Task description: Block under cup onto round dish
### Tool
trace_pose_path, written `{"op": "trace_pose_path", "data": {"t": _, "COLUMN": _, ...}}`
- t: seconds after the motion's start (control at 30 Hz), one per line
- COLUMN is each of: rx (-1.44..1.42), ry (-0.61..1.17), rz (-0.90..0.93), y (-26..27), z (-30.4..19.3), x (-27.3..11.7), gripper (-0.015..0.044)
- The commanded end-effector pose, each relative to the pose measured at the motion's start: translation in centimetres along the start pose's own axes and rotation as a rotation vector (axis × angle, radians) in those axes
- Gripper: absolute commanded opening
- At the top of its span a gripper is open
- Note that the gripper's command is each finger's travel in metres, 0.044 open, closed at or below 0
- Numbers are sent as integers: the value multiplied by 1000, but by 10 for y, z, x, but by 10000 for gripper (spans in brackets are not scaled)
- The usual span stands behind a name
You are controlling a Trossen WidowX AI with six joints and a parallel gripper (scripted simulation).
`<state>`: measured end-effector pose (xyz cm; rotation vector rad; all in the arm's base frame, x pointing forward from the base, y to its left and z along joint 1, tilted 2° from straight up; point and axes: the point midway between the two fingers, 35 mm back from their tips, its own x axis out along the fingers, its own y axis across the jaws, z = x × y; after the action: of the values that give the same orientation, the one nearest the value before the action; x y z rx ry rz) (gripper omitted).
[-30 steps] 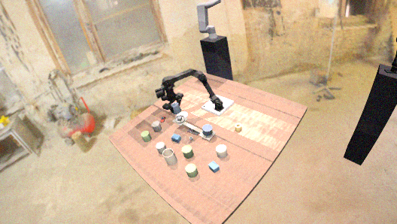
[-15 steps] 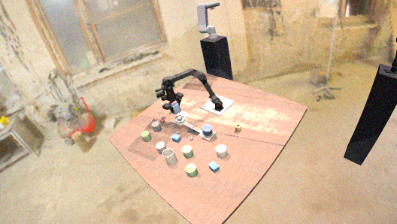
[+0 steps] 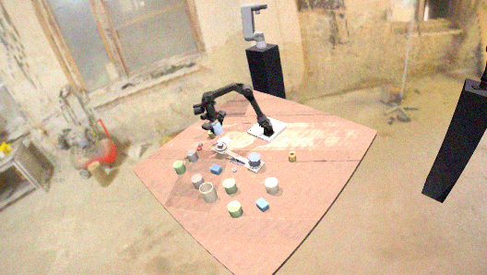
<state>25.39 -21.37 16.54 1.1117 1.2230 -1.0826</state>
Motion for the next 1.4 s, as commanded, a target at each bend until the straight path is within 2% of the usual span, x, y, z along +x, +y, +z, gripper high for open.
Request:
{"op": "trace_pose_path", "data": {"t": 0.0, "rx": -2, "ry": -11, "rz": 7, "y": -20, "z": 12, "x": 5, "gripper": 0}}
{"op": "trace_pose_path", "data": {"t": 0.7, "rx": -31, "ry": -14, "rz": 3, "y": -133, "z": 45, "x": 53, "gripper": 0}}
{"op": "trace_pose_path", "data": {"t": 0.9, "rx": -32, "ry": -14, "rz": 3, "y": -137, "z": 45, "x": 60, "gripper": 0}}
{"op": "trace_pose_path", "data": {"t": 1.17, "rx": -31, "ry": -14, "rz": 3, "y": -137, "z": 45, "x": 93, "gripper": 0}}
{"op": "trace_pose_path", "data": {"t": 1.37, "rx": -31, "ry": -14, "rz": 3, "y": -137, "z": 45, "x": 96, "gripper": 0}}
